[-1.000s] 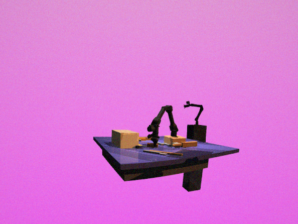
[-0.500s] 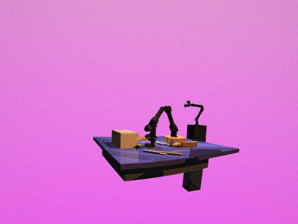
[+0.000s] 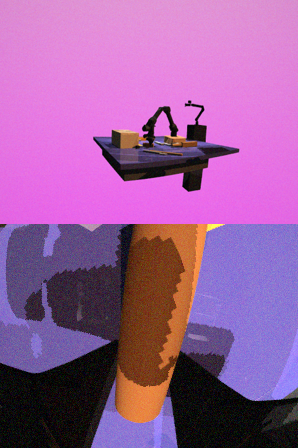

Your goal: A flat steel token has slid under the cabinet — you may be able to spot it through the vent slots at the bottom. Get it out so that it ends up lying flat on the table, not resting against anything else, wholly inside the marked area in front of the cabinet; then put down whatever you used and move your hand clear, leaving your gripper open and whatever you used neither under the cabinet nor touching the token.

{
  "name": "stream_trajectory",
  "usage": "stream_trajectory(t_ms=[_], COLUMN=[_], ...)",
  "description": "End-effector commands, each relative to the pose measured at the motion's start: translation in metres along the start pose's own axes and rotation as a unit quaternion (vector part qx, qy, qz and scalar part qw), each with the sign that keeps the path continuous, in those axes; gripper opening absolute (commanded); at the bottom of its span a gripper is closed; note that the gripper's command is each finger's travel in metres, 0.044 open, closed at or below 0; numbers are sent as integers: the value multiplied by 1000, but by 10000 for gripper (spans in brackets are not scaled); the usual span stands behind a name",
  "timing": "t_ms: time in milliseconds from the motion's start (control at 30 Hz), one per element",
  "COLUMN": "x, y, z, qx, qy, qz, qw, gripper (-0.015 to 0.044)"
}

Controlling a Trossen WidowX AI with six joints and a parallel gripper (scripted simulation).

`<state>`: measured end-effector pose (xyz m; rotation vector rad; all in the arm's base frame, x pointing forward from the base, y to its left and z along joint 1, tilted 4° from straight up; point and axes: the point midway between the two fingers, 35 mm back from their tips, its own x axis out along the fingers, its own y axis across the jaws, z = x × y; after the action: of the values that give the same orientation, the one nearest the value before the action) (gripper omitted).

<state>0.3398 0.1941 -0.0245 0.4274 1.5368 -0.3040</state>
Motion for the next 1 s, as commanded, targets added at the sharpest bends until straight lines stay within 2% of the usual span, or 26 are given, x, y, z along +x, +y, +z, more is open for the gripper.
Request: stream_trajectory(t_ms=[0,967], x=[0,2], y=[-1,-15], z=[3,-9], qx=[-1,-1], qy=[-1,0], qz=[1,0], qw=[1000,1000], gripper=[0,0])
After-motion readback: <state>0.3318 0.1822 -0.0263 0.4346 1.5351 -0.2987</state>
